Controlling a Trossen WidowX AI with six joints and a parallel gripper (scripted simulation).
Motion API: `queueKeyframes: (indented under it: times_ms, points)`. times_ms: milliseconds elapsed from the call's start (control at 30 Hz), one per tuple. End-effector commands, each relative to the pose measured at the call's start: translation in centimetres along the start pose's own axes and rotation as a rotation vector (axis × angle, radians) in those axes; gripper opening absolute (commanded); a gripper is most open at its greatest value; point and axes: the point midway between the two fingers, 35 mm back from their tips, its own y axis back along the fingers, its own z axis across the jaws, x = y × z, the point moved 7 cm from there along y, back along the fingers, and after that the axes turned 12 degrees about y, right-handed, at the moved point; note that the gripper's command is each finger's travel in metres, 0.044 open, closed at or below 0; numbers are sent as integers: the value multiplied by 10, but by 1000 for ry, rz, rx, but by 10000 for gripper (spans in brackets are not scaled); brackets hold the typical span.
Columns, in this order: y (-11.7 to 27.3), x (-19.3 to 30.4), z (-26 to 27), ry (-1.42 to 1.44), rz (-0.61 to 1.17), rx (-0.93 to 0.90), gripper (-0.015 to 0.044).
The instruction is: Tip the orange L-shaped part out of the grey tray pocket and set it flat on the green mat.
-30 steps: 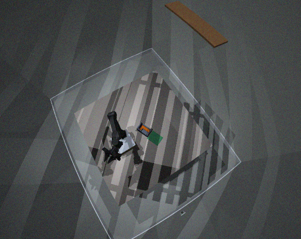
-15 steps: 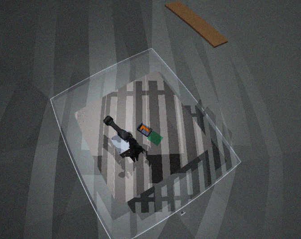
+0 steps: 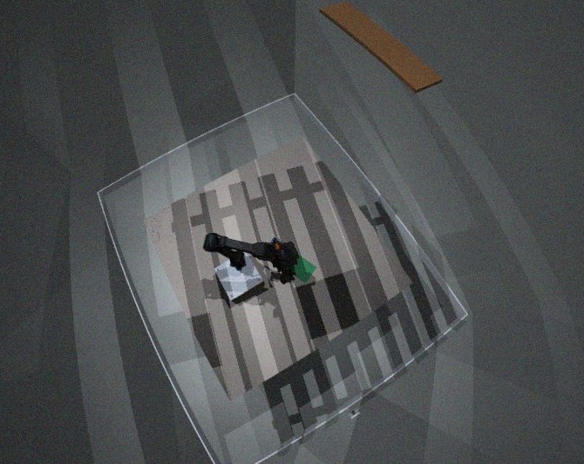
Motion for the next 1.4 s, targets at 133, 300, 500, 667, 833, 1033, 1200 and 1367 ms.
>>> queueKeyframes:
  times_ms: [133, 300, 500, 667, 833, 1033, 1200, 1367]
  points:
    - [16, -41, 107, 259, -69, -405, 180]
    - [41, -45, 170, 439, -34, -634, 180]
    - [65, -36, 215, 584, 38, -789, 180]
    - [65, -36, 215, 584, 38, -789, 180]
    - [52, -34, 226, 584, 38, -789, 180]
    - [12, -17, 264, 584, 38, -790, 180]
    - [12, -17, 264, 584, 38, -790, 180]
    - [12, -17, 264, 584, 38, -790, 180]
